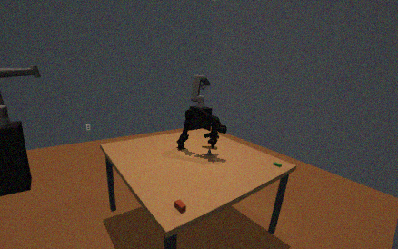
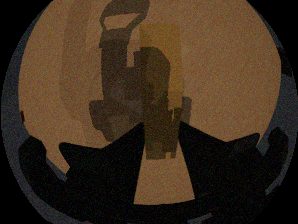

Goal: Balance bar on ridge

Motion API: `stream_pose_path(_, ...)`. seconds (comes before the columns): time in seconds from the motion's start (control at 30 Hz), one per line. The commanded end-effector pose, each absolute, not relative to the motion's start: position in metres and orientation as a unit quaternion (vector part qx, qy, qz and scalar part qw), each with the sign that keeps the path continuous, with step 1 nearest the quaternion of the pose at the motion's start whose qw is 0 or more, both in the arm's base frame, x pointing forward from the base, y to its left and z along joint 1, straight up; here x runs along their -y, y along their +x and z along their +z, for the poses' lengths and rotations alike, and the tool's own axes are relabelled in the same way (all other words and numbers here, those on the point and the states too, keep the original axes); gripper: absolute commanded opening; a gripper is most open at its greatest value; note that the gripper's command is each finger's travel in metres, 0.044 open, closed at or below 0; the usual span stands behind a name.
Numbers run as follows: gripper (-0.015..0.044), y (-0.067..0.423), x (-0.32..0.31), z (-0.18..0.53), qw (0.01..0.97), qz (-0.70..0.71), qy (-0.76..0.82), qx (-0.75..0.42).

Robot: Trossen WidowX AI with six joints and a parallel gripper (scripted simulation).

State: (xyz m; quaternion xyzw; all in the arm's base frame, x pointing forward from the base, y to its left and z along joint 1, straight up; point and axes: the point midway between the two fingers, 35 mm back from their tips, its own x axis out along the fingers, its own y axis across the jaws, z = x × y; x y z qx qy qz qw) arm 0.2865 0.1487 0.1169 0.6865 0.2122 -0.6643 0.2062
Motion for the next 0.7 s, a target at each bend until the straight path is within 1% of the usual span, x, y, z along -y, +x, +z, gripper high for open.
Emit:
stream_pose_path(0.0,0.0,0.2869,-0.1483,0.1161,0.208,-0.664,0.686,-0.212)
stream_pose_path(0.67,0.0,0.2869,-0.1483,0.1144,0.208,-0.664,0.686,-0.212)
